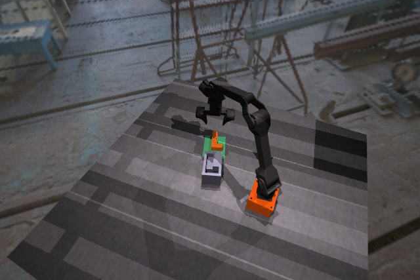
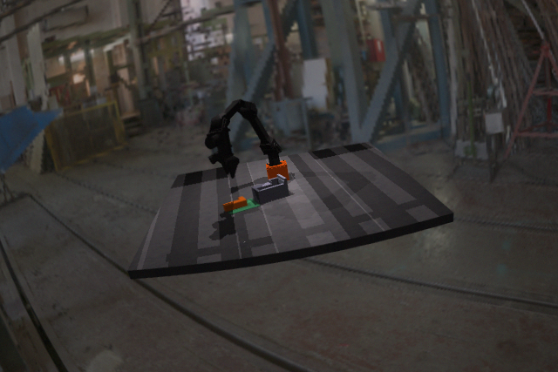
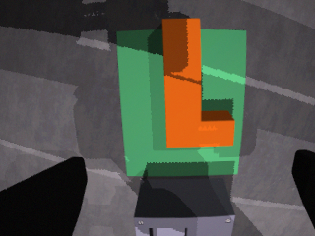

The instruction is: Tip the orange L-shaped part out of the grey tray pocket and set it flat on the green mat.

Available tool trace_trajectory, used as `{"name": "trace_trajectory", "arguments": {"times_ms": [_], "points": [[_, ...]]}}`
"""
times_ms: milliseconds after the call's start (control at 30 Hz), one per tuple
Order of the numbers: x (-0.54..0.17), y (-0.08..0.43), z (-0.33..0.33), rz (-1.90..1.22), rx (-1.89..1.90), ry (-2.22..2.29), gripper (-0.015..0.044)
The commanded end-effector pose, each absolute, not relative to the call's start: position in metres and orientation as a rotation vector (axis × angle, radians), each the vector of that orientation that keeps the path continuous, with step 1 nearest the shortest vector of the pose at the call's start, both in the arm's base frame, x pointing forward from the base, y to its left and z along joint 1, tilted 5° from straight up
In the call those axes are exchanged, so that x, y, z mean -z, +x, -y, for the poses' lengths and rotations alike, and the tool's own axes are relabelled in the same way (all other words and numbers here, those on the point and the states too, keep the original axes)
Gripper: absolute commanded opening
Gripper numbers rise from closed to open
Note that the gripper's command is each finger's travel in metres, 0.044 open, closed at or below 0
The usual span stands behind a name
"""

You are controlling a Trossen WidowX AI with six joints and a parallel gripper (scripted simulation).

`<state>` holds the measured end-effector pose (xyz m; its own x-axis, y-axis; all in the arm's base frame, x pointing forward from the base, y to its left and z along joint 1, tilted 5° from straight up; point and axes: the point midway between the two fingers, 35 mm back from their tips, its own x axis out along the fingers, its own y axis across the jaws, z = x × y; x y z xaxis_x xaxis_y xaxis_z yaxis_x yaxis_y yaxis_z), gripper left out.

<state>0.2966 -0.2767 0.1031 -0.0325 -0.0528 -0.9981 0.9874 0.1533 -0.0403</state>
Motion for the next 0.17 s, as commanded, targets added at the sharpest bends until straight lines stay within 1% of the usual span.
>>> {"name": "trace_trajectory", "arguments": {"times_ms": [0,133], "points": [[-0.1032,0.2970,0.2771,-1.265,1.143,1.040,0.0400],[-0.1032,0.2970,0.2771,-1.265,1.143,1.040,0.0400]]}}
